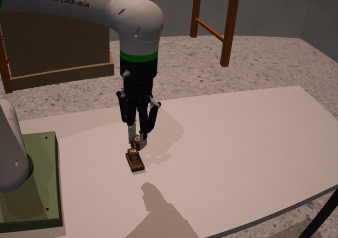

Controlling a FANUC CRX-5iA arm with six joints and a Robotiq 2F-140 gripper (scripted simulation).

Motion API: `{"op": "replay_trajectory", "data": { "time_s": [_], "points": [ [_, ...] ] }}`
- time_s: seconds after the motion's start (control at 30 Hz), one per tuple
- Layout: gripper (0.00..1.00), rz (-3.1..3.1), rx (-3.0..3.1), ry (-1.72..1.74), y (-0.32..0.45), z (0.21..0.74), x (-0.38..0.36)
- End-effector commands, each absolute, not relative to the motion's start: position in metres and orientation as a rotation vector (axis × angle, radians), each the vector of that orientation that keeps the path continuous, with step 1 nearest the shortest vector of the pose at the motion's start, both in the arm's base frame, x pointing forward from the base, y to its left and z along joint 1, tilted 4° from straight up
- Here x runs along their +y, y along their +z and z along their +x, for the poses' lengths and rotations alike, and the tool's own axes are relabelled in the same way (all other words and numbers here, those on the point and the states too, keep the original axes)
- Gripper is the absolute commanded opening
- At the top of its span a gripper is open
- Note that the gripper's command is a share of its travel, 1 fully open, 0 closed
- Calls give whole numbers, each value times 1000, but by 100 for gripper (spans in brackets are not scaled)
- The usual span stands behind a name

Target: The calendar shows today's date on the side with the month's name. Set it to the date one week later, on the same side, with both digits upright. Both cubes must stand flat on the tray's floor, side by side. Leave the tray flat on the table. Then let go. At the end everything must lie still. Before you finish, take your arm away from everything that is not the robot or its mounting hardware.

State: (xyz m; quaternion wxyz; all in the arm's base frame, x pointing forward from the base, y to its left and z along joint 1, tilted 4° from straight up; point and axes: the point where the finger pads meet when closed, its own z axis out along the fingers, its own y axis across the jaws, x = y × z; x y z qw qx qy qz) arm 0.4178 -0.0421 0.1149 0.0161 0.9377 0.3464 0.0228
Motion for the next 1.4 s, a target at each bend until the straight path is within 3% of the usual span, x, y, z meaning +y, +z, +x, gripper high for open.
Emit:
{"op": "replay_trajectory", "data": {
  "time_s": [0.0, 1.37],
  "points": [
    [17, 2987, 835, 73, 115, 418, -45],
    [17, 2909, -1177, 96, 113, 420, -71]
  ]
}}
